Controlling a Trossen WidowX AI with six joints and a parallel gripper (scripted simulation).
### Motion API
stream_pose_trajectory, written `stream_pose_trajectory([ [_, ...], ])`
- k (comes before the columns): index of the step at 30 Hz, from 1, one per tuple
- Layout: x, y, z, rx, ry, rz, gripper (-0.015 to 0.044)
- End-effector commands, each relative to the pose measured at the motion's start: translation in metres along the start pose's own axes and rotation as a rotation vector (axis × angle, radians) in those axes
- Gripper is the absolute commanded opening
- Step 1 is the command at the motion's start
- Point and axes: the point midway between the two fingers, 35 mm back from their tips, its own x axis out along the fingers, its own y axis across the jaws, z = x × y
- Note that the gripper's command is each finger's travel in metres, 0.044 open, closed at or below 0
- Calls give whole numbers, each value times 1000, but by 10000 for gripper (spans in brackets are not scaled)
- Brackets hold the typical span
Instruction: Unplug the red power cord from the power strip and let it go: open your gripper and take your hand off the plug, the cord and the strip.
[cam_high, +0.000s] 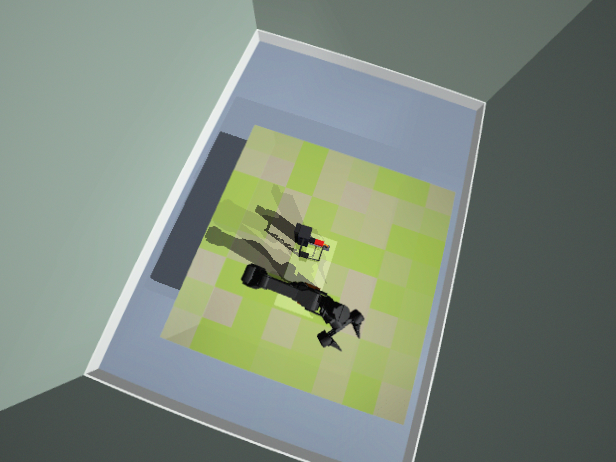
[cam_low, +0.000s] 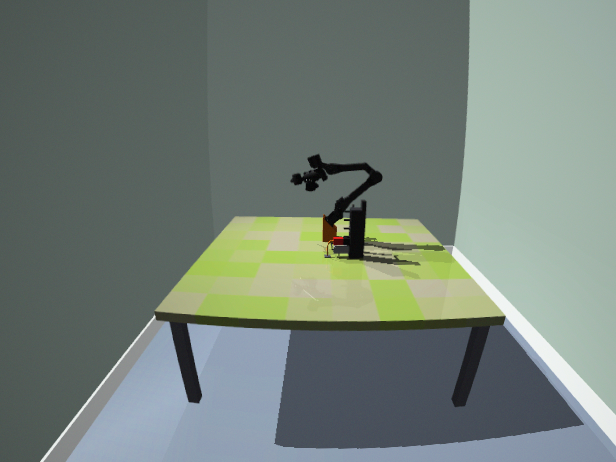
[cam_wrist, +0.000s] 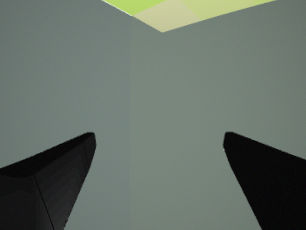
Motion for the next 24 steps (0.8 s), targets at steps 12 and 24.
stream_pose_trajectory([
  [12,-52,-117,45,654,-337,-270,160],
  [24,-115,-177,117,1125,-747,-102,160],
])
